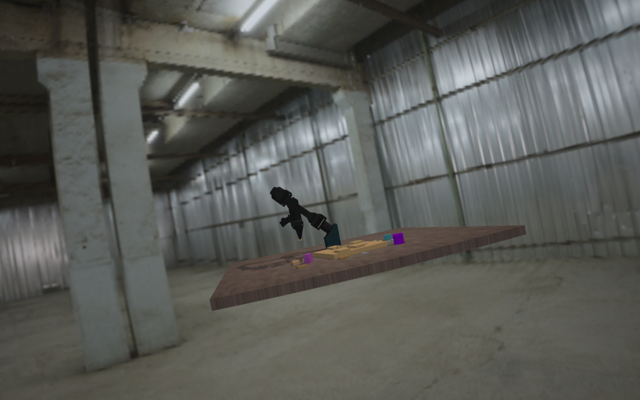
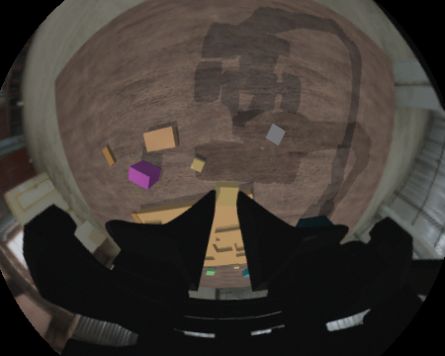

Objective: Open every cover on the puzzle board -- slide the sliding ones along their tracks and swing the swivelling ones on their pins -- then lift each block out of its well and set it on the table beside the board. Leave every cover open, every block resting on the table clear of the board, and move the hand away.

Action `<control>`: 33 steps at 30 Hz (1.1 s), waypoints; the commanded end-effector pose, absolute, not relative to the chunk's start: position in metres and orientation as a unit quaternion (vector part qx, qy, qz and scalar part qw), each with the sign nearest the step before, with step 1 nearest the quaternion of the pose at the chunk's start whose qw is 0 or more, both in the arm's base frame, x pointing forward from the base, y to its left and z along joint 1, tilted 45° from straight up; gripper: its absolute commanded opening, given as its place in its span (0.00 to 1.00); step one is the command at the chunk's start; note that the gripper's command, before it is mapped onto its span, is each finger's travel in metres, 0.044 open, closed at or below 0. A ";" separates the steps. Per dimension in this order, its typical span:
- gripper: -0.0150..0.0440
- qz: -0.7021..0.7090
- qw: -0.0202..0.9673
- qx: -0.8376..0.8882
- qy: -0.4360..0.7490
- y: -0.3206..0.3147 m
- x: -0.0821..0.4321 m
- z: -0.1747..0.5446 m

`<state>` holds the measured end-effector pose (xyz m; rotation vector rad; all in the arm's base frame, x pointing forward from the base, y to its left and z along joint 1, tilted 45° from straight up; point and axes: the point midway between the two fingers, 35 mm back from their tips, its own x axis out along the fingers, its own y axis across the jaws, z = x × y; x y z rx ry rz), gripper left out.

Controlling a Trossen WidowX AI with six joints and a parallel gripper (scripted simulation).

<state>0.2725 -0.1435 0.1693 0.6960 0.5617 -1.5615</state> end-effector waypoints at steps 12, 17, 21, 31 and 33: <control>0.39 -0.681 0.623 0.300 0.242 -0.158 0.264 0.169; 0.39 -0.681 0.623 0.301 0.242 -0.164 0.265 0.163; 0.39 -0.681 0.623 0.301 0.242 -0.168 0.265 0.158; 0.39 -0.680 0.622 0.301 0.242 -0.180 0.266 0.147; 0.39 -0.680 0.622 0.301 0.242 -0.182 0.266 0.144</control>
